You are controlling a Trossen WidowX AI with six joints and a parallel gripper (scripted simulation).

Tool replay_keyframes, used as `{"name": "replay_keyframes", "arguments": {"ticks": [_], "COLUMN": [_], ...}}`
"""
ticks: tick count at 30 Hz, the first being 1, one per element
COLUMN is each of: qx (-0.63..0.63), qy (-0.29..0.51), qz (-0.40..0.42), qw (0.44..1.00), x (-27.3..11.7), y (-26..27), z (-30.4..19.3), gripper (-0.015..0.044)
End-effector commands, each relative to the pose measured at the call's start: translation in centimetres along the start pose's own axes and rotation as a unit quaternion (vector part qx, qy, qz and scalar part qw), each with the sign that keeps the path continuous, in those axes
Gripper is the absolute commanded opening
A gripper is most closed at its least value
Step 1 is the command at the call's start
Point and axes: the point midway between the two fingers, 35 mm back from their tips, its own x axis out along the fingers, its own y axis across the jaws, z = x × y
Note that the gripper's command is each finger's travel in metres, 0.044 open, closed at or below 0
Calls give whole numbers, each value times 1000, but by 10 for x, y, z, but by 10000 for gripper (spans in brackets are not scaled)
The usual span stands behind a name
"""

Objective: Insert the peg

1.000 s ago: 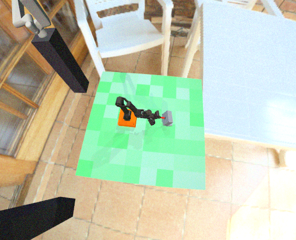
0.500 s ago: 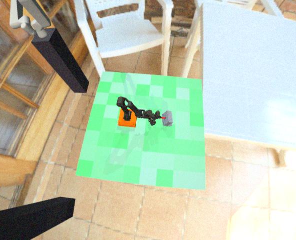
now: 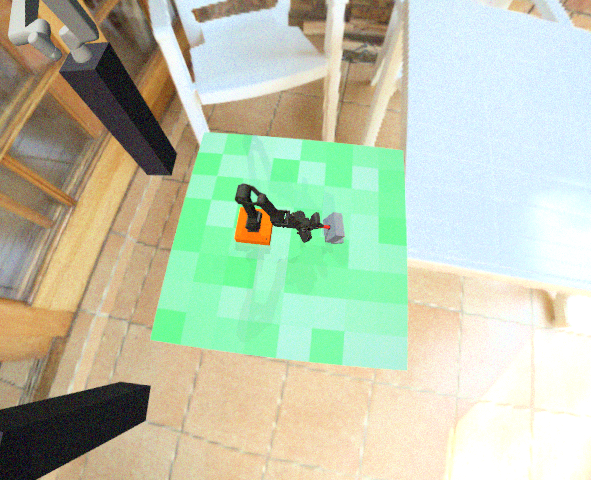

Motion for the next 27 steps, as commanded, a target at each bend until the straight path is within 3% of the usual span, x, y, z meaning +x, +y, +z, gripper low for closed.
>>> {"name": "replay_keyframes", "arguments": {"ticks": [1, 27], "qx": [1, 1], "qy": [-2, -2], "qz": [1, 1], "qw": [1000, 1000], "x": [3, 16], "y": [1, 0], "z": [1, 1], "gripper": [0, 0]}}
